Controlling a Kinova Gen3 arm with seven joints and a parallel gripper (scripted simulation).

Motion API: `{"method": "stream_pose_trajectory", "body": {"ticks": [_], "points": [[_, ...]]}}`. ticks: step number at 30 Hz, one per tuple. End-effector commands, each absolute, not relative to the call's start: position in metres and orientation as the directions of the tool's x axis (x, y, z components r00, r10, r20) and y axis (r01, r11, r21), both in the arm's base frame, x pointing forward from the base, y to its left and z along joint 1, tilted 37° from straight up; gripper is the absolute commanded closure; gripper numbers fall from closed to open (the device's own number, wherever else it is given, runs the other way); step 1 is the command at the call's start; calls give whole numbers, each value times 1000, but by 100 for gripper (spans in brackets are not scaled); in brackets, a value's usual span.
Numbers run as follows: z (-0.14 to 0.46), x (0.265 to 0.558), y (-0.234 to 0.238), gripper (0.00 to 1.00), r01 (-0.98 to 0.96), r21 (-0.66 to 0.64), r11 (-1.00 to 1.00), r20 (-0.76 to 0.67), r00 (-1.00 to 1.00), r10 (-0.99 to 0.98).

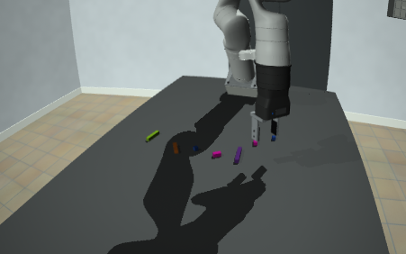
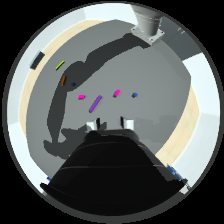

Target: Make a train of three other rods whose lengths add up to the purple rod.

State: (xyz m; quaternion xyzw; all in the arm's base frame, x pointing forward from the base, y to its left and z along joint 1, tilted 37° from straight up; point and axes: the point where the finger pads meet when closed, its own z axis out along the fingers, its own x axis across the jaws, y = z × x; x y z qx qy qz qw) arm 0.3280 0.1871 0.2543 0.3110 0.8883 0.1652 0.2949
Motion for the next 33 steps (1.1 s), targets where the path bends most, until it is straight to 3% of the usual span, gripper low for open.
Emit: {"method": "stream_pose_trajectory", "body": {"ticks": [1, 33], "points": [[255, 329, 186, 0, 456, 477, 751, -423, -630, 651], [245, 322, 190, 0, 460, 437, 773, -435, -644, 629]]}}
